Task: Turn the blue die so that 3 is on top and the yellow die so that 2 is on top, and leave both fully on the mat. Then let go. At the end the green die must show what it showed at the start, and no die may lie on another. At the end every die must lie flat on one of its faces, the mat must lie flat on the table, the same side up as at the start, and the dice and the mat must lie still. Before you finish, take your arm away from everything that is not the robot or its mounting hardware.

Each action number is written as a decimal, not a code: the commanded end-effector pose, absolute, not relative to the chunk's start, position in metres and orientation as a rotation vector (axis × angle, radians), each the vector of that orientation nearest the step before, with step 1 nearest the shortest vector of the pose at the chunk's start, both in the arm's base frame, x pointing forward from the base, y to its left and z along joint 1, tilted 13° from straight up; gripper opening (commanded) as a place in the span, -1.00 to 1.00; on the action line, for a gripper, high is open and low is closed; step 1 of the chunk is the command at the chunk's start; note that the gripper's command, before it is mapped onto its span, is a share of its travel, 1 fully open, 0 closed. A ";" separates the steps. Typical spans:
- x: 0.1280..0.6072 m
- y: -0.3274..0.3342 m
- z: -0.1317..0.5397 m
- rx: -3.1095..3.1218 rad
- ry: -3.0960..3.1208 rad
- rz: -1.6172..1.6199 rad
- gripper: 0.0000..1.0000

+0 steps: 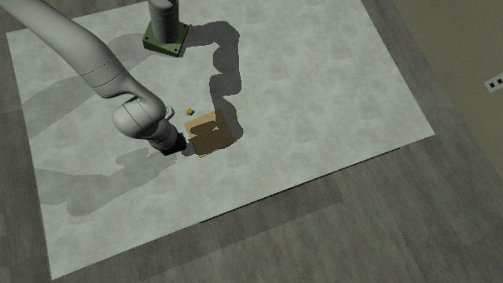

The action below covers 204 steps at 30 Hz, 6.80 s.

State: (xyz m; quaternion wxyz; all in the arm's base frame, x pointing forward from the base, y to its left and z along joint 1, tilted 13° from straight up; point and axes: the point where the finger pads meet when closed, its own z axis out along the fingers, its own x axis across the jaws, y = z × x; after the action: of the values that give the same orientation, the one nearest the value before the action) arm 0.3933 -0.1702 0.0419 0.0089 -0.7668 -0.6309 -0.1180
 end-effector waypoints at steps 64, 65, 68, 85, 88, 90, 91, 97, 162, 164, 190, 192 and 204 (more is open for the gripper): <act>0.329 -0.085 0.046 -2.393 -1.977 -0.364 1.00; 0.329 -0.085 0.046 -2.393 -1.977 -0.364 1.00; 0.329 -0.085 0.046 -2.393 -1.977 -0.364 1.00; 0.324 -0.090 0.075 -2.393 -1.977 -0.364 1.00; 0.322 -0.092 0.090 -2.393 -1.977 -0.364 1.00; 0.320 -0.094 0.101 -2.393 -1.977 -0.364 1.00; 0.319 -0.095 0.106 -2.393 -1.977 -0.364 1.00; 0.315 -0.098 0.128 -2.393 -1.977 -0.364 1.00; 0.301 -0.173 0.139 -2.446 -1.904 -0.366 1.00; 0.296 -0.192 0.133 -2.460 -1.883 -0.364 1.00; 0.285 -0.221 0.121 -2.480 -1.848 -0.359 1.00; 0.285 -0.221 0.121 -2.480 -1.848 -0.359 1.00; 0.294 -0.218 0.090 -2.483 -1.846 -0.360 1.00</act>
State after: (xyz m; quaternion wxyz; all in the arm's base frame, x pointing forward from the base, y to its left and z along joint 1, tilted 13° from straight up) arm 0.2891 -0.2288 0.1080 0.0033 -0.8018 -0.5868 -0.1129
